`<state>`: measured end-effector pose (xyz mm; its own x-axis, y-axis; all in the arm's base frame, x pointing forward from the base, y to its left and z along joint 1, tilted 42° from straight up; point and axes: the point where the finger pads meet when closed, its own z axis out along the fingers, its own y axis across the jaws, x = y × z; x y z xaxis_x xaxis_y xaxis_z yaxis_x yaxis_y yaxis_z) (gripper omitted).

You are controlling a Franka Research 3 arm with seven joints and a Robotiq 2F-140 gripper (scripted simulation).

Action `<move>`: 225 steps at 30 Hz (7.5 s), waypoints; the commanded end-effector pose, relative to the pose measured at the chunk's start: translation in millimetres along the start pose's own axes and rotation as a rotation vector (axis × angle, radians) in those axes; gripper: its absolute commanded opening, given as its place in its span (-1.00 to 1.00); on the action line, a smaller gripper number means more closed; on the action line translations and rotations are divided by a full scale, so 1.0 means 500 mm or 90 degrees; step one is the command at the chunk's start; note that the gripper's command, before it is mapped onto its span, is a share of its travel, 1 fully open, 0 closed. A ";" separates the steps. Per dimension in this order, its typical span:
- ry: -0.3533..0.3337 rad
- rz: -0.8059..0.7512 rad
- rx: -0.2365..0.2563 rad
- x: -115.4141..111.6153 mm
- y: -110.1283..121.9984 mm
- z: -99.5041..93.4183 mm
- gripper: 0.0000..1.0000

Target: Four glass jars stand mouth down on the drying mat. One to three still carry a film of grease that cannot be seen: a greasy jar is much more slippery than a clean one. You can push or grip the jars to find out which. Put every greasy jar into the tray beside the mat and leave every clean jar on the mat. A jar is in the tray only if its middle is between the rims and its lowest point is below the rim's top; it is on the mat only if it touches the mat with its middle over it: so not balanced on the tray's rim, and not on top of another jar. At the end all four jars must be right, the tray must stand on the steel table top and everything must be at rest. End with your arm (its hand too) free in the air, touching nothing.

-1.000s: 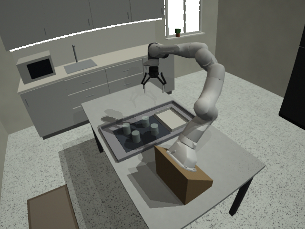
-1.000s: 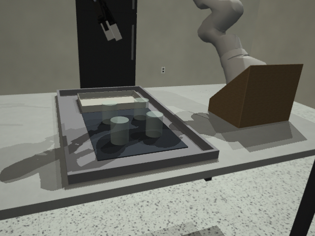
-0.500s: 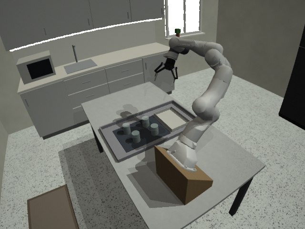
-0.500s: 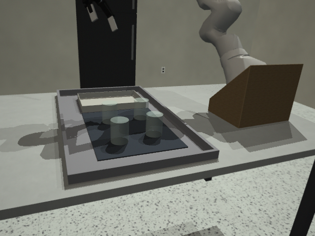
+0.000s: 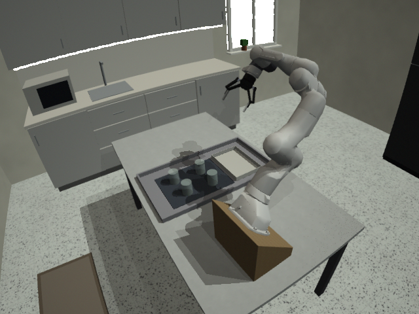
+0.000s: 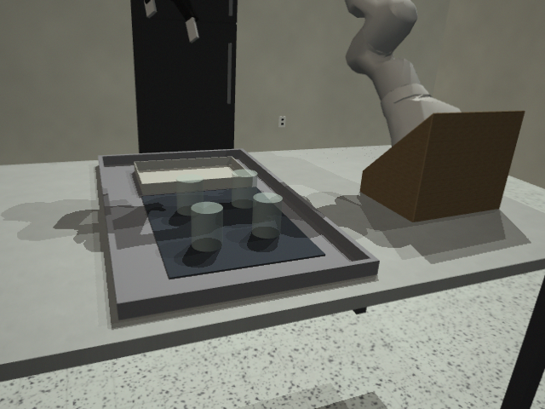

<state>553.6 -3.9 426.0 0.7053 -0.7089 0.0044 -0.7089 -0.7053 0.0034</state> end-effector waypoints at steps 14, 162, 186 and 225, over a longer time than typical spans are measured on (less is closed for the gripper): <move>-0.003 -0.002 0.002 -0.004 -0.007 0.004 1.00; -0.043 -0.008 -0.125 -0.394 0.090 0.705 1.00; 0.023 0.140 -0.073 -0.377 0.066 0.706 1.00; 0.109 0.306 -0.012 -0.356 0.031 0.710 1.00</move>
<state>413.4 108.6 70.4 0.3938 -0.9071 0.1490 -0.9181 -0.3962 0.0142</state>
